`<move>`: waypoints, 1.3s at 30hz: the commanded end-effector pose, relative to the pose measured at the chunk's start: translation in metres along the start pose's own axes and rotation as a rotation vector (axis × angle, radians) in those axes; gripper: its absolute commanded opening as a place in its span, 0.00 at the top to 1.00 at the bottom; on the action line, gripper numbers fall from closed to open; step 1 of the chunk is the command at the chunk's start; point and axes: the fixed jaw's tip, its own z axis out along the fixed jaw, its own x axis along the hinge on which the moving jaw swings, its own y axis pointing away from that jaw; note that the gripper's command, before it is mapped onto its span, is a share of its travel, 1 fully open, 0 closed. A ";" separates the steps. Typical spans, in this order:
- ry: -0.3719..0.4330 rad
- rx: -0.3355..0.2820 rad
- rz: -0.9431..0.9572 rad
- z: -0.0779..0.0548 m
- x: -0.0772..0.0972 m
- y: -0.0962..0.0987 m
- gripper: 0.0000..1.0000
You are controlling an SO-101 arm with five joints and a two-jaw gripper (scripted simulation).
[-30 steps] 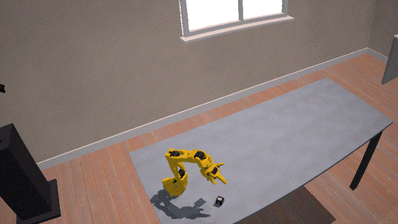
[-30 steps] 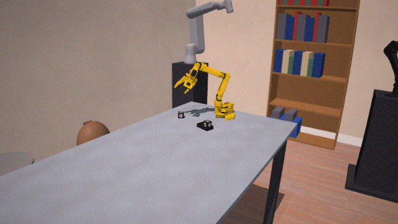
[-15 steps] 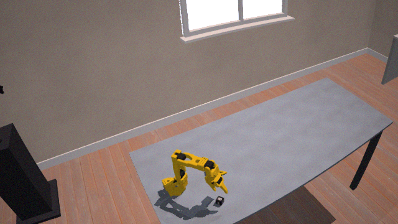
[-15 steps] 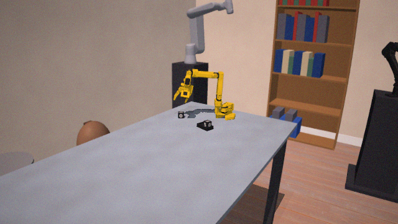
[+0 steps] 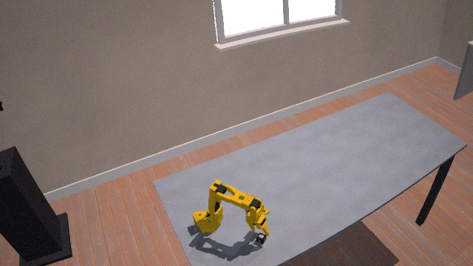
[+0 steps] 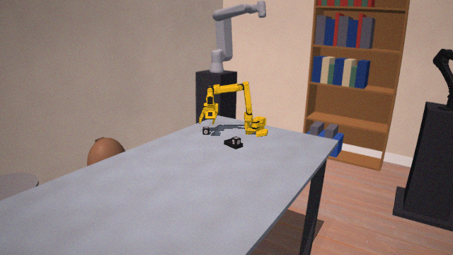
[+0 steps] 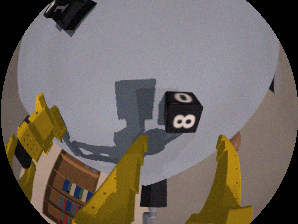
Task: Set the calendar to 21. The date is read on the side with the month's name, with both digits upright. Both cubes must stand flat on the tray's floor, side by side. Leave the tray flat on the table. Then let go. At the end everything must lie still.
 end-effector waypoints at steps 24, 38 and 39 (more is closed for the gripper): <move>-0.002 0.059 -0.003 -0.009 0.001 -0.009 0.65; -0.002 0.059 -0.003 0.006 0.001 -0.010 0.65; -0.002 0.059 -0.003 0.008 0.001 -0.011 0.65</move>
